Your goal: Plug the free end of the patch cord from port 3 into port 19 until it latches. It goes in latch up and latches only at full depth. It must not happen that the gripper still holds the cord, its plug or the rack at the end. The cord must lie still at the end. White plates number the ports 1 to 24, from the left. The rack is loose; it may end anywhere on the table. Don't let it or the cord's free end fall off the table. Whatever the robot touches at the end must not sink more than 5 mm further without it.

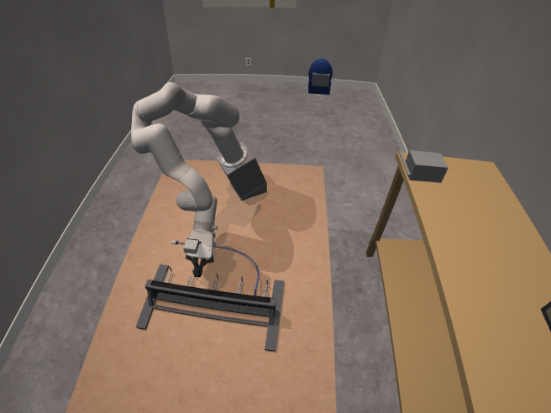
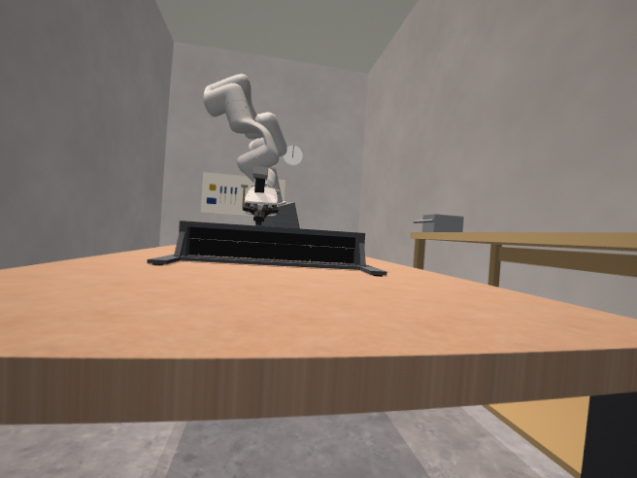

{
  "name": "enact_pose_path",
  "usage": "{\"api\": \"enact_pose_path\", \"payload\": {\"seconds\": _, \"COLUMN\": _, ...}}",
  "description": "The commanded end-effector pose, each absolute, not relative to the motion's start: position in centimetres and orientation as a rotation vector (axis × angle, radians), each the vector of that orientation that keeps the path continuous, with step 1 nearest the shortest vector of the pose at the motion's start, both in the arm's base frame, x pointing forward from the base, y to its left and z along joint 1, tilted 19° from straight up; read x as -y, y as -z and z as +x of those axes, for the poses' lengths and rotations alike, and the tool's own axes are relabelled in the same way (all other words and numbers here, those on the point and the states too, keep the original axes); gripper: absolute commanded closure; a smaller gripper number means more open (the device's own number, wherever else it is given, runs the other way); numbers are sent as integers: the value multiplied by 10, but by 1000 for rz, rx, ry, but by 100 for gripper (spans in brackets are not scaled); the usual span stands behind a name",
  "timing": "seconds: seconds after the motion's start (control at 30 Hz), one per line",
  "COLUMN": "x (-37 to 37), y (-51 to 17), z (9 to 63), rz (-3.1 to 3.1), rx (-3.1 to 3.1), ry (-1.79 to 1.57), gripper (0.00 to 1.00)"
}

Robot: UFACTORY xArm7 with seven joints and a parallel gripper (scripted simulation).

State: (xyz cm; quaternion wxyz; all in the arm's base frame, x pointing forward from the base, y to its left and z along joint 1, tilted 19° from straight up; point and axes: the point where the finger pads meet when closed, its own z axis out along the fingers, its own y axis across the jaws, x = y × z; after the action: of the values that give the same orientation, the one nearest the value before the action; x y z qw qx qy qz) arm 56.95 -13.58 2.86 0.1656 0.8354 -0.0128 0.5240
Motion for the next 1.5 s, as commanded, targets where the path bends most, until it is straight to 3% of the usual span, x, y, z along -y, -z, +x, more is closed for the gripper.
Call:
{"api": "enact_pose_path", "payload": {"seconds": 0.0, "x": 132, "y": -34, "z": 562, "rz": 2377, "rx": 35, "ry": -1496, "gripper": 100}}
{"api": "enact_pose_path", "payload": {"seconds": 0.63, "x": 97, "y": -82, "z": 457, "rz": 2377, "rx": 35, "ry": -1497, "gripper": 100}}
{"api": "enact_pose_path", "payload": {"seconds": 1.47, "x": 124, "y": -93, "z": 444, "rz": 2377, "rx": 35, "ry": -1497, "gripper": 100}}
